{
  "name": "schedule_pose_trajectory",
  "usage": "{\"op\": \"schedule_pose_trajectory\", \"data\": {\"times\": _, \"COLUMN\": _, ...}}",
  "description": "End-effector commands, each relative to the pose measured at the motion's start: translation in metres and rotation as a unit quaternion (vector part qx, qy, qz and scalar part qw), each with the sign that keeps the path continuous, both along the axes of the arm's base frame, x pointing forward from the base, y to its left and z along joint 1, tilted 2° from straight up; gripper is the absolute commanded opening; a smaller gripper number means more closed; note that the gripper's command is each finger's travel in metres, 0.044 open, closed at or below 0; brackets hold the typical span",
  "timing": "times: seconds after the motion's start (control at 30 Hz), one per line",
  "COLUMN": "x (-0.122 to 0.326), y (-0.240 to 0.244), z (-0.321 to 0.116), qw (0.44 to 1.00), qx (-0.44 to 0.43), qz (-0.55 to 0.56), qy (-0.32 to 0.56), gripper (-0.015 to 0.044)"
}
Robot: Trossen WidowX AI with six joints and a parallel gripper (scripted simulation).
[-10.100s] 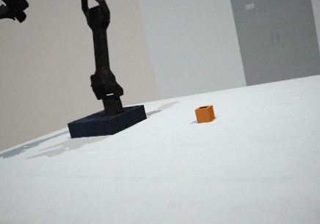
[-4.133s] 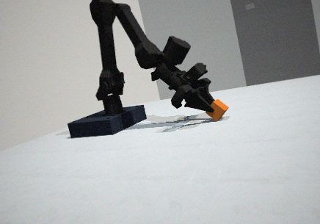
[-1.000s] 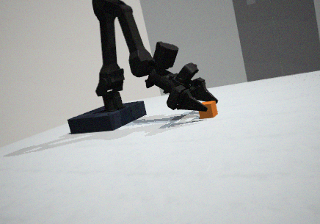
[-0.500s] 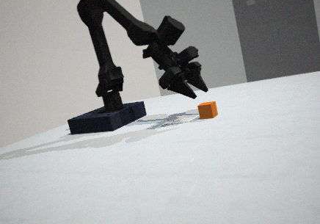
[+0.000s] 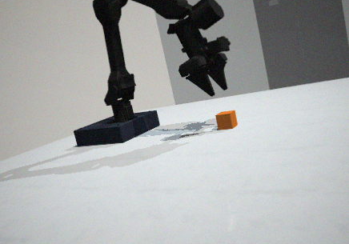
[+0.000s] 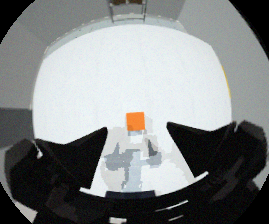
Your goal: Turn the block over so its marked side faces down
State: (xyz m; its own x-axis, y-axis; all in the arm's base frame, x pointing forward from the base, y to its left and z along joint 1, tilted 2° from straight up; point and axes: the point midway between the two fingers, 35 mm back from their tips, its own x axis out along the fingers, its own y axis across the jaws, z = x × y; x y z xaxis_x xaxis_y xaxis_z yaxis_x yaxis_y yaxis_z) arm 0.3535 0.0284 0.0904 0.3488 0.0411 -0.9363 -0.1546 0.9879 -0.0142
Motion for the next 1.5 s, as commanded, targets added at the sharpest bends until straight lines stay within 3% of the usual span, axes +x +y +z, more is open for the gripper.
{"op": "schedule_pose_trajectory", "data": {"times": 0.0, "x": 0.007, "y": 0.002, "z": 0.005, "qw": 0.998, "qx": -0.01, "qz": -0.001, "qy": 0.057, "gripper": 0.044}}
{"op": "schedule_pose_trajectory", "data": {"times": 0.23, "x": 0.012, "y": 0.003, "z": 0.015, "qw": 0.989, "qx": -0.026, "qz": -0.003, "qy": 0.147, "gripper": 0.044}}
{"op": "schedule_pose_trajectory", "data": {"times": 0.37, "x": 0.012, "y": 0.004, "z": 0.012, "qw": 0.989, "qx": -0.026, "qz": -0.003, "qy": 0.147, "gripper": 0.044}}
{"op": "schedule_pose_trajectory", "data": {"times": 0.5, "x": 0.014, "y": 0.004, "z": -0.02, "qw": 0.989, "qx": -0.026, "qz": -0.003, "qy": 0.147, "gripper": 0.044}}
{"op": "schedule_pose_trajectory", "data": {"times": 1.47, "x": 0.017, "y": 0.003, "z": -0.066, "qw": 0.989, "qx": -0.027, "qz": -0.003, "qy": 0.148, "gripper": 0.044}}
